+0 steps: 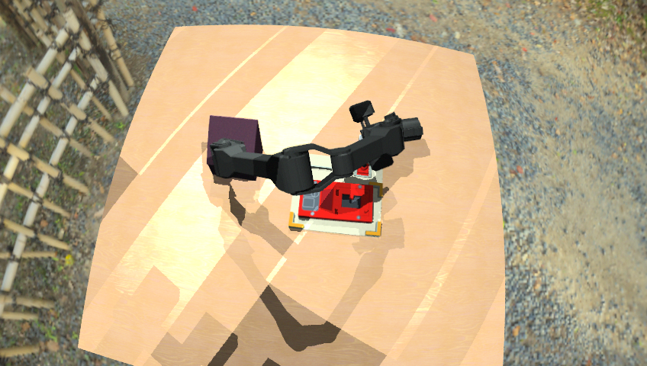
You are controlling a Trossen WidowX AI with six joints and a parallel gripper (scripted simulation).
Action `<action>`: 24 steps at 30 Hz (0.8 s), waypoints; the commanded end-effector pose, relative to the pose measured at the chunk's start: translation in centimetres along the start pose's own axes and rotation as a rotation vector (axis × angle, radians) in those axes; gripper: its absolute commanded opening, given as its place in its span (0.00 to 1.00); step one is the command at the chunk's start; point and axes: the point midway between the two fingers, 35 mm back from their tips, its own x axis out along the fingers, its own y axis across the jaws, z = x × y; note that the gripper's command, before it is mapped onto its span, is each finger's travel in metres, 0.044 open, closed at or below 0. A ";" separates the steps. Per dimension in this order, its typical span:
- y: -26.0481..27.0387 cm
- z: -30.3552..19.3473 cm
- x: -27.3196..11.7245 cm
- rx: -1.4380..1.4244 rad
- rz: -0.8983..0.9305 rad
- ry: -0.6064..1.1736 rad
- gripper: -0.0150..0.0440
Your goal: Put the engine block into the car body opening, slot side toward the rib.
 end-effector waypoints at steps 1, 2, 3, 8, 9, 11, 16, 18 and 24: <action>0.1 0.0 0.0 0.163 -0.035 0.022 1.00; 0.2 0.1 -0.1 0.197 -0.042 0.024 1.00; 0.2 0.1 -0.1 0.230 -0.049 0.027 1.00; 0.5 0.2 -0.3 0.397 -0.087 0.035 1.00; 0.6 0.2 -0.4 0.431 -0.095 0.035 1.00; 0.7 0.2 -0.5 0.497 -0.112 0.035 1.00; 0.9 0.3 -0.7 0.663 -0.154 0.031 1.00; 1.0 0.4 -0.8 0.729 -0.171 0.026 1.00; 1.3 0.5 -1.1 0.927 -0.224 0.004 1.00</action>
